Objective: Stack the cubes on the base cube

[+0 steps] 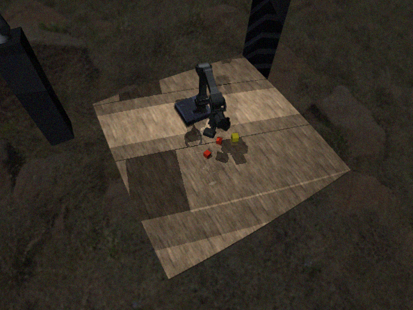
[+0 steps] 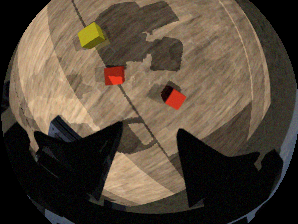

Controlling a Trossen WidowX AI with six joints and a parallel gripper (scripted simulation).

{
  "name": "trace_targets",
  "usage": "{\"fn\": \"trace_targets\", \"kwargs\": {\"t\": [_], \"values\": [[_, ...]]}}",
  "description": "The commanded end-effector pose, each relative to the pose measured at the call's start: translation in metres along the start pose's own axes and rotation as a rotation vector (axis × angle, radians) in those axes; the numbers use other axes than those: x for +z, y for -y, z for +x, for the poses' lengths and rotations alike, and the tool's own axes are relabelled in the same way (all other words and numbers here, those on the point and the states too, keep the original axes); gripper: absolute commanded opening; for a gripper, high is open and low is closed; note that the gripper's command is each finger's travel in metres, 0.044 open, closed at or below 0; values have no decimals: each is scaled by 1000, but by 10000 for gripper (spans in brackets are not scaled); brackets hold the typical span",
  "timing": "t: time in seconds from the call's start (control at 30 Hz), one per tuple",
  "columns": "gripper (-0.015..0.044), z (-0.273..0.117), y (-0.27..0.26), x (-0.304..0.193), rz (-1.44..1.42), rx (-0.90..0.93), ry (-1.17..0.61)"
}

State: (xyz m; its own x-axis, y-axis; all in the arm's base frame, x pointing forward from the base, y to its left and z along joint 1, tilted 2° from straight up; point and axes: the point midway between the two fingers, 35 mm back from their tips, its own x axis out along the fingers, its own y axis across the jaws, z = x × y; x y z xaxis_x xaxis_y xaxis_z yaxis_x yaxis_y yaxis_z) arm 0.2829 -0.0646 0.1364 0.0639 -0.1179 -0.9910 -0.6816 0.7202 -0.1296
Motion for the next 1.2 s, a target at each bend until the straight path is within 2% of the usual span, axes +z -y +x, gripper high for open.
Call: {"fn": "trace_targets", "kwargs": {"t": [0.0, 0.13, 0.27, 0.53, 1.17], "values": [[265, 4, -30, 19, -73, 54, 19], [265, 7, -58, 34, -147, 102, 31], [265, 9, -60, 35, -150, 104, 31], [265, 68, -66, 37, -150, 104, 31], [265, 96, -69, 37, -150, 104, 31]]}}
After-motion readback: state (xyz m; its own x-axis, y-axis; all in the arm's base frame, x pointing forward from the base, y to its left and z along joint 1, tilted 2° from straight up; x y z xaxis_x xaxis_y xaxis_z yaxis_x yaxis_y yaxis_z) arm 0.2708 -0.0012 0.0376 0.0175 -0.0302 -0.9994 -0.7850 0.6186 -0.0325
